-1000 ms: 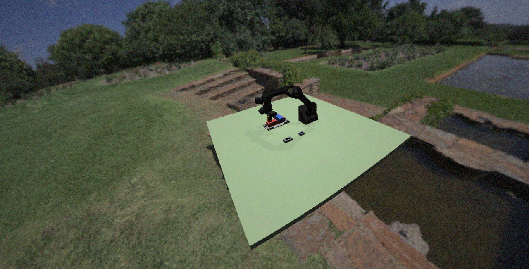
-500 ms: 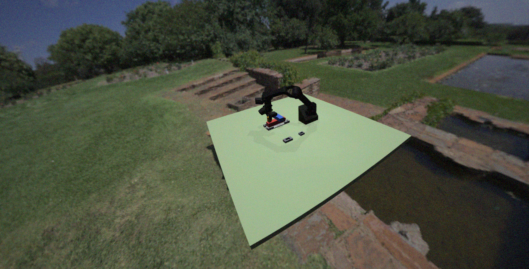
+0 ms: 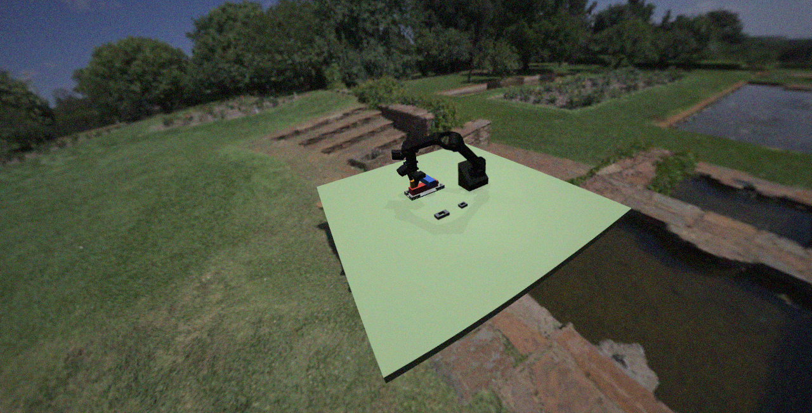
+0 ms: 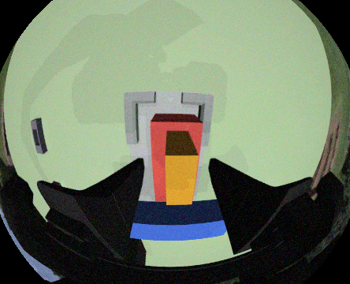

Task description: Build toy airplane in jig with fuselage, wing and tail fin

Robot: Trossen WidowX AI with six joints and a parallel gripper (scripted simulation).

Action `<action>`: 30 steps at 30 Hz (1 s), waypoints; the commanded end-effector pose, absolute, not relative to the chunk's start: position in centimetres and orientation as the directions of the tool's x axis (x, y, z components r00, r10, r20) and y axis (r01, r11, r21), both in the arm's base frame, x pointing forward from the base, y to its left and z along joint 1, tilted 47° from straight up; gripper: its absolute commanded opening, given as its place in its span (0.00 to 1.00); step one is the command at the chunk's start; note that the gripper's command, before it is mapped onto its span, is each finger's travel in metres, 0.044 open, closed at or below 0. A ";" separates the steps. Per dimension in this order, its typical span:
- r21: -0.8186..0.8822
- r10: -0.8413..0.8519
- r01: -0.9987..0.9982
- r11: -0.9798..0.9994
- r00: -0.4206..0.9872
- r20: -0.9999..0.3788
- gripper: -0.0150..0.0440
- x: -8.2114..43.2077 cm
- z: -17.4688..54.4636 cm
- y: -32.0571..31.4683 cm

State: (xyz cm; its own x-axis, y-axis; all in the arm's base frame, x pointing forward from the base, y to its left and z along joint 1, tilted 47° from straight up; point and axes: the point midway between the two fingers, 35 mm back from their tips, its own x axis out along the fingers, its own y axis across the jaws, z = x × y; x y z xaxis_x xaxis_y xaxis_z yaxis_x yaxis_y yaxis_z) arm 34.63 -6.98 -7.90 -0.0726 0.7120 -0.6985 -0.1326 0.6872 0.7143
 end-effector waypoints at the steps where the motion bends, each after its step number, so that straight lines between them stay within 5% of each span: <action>1: 0.711 0.709 -0.136 0.690 -0.069 -0.702 0.69 35.0 -6.8 -8.3; 7: 0.712 0.710 -0.129 0.690 -0.069 -0.701 0.69 35.3 -1.9 -13.4; 30: 0.712 0.710 -0.129 0.690 -0.069 -0.701 0.69 35.5 -1.8 -13.6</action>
State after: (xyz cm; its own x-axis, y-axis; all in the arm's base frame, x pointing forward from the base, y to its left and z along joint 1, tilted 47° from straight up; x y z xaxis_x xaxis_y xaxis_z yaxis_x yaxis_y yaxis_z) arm 35.47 -13.54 -1.77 -0.0669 0.7110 -0.7001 -0.1246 0.6902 0.7128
